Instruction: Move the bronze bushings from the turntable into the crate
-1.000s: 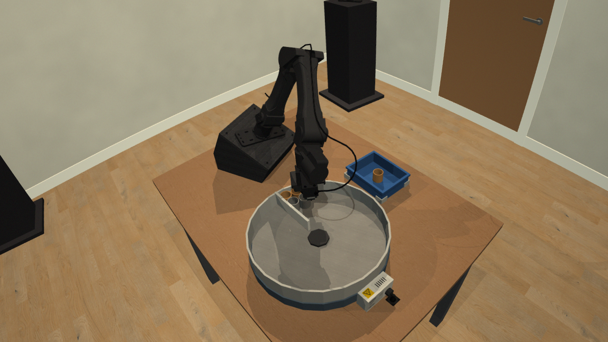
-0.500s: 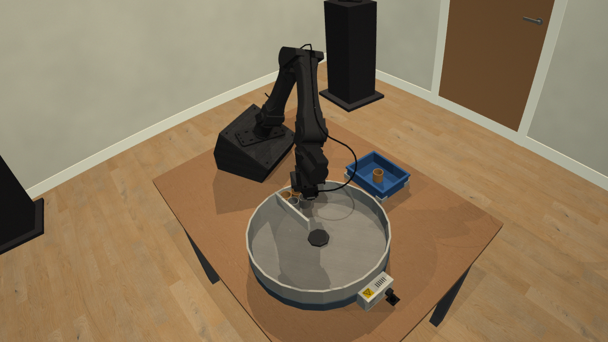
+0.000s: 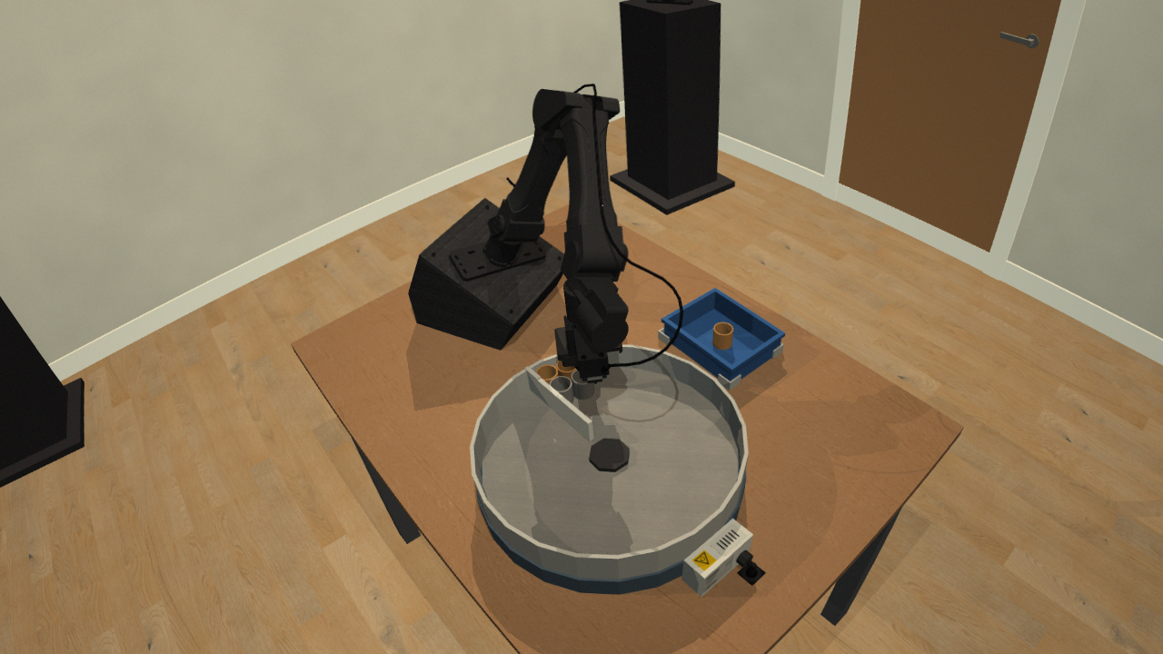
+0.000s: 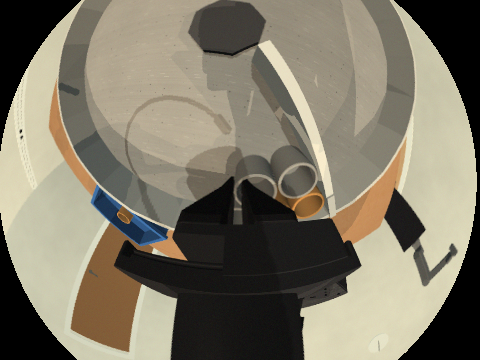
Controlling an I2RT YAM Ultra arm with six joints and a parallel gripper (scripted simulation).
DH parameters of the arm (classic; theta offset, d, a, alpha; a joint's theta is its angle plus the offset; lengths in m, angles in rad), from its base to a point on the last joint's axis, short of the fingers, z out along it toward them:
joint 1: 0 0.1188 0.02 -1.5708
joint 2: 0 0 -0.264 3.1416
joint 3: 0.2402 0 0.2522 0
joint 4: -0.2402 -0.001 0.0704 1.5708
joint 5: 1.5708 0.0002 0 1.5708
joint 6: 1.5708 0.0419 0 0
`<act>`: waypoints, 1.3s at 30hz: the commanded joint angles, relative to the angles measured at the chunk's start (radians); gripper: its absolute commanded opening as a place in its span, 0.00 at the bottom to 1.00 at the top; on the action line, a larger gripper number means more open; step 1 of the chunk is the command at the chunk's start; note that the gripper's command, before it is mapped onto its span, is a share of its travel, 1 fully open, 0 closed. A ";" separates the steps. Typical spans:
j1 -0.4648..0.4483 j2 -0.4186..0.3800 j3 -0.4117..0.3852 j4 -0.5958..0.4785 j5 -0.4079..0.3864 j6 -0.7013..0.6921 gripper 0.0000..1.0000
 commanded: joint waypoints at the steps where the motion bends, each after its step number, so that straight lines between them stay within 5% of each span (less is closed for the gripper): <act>1: -0.012 -0.008 0.002 0.010 0.019 0.004 0.00; 11: -0.024 -0.045 0.038 -0.046 0.016 -0.015 0.00; 29: -0.109 -0.142 0.177 -0.309 -0.031 -0.099 0.00; 39: -0.117 -0.145 0.194 -0.335 -0.034 -0.109 0.00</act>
